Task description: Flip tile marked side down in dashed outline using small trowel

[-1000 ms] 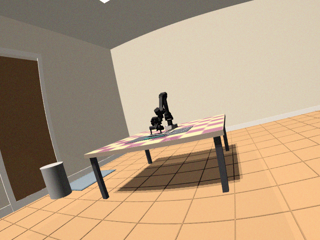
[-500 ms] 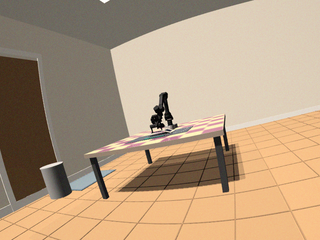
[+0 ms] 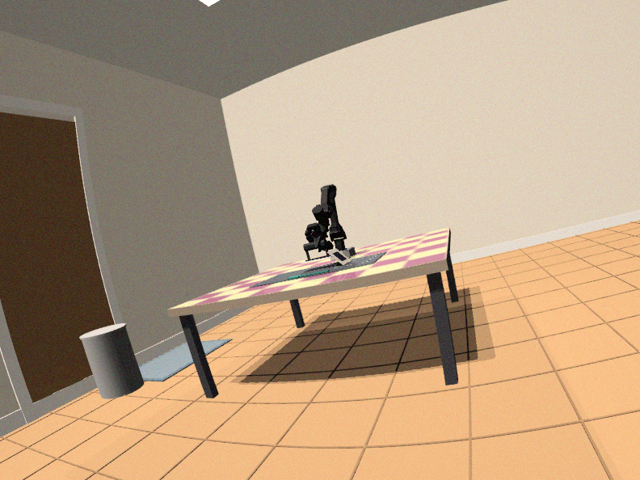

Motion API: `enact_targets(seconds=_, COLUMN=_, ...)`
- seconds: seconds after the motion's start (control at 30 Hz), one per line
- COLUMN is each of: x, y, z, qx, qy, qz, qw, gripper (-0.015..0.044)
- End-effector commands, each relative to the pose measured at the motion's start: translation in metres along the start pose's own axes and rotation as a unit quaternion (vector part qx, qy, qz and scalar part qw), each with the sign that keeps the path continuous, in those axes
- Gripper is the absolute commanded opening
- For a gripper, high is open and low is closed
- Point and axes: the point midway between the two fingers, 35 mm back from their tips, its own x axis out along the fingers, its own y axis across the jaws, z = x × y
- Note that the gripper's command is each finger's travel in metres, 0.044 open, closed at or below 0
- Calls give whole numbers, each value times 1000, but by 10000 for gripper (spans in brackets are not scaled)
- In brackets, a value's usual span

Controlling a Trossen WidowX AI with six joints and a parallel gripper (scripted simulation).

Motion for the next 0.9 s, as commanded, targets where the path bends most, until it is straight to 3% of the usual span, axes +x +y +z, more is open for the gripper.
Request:
enact_targets(seconds=0.0, x=-6, y=14, z=-12, qx=3, qy=2, qz=16, qw=1000, gripper=0)
enact_targets(seconds=0.47, x=-4, y=12, z=-49, qx=4, qy=3, qz=16, qw=1000, gripper=0)
enact_targets(seconds=0.87, x=-2, y=10, z=-55, qx=5, qy=3, qz=16, qw=1000, gripper=0)
